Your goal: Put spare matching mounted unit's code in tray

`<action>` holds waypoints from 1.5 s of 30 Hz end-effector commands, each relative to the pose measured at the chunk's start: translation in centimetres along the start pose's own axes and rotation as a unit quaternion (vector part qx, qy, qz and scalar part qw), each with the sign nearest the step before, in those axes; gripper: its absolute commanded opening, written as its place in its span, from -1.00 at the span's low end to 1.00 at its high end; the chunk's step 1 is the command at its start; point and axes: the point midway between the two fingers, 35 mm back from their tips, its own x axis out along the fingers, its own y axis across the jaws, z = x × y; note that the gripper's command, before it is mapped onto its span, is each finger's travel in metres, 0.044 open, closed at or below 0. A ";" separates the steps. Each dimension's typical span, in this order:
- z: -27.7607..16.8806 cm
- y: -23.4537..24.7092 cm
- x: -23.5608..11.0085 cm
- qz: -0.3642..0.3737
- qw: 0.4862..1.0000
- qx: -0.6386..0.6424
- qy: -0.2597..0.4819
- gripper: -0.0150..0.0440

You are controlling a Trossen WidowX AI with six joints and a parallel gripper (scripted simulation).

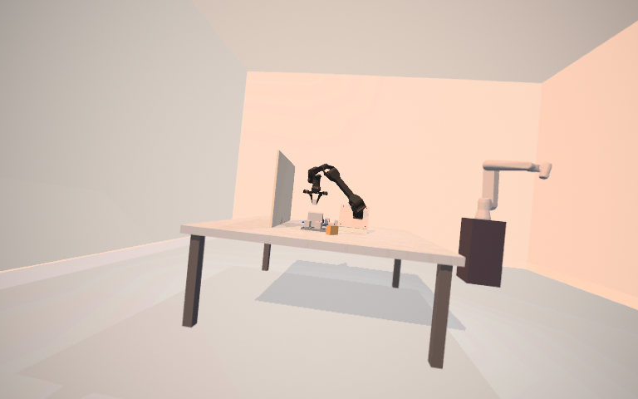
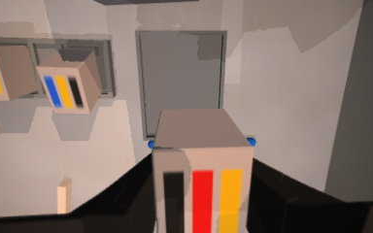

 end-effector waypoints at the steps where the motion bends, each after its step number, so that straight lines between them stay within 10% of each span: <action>1: 0.0 0.0 0.5 -0.001 1.000 0.002 -0.002 -0.49; 45: -0.3 -0.5 4.3 -0.002 1.000 0.002 -0.001 -0.49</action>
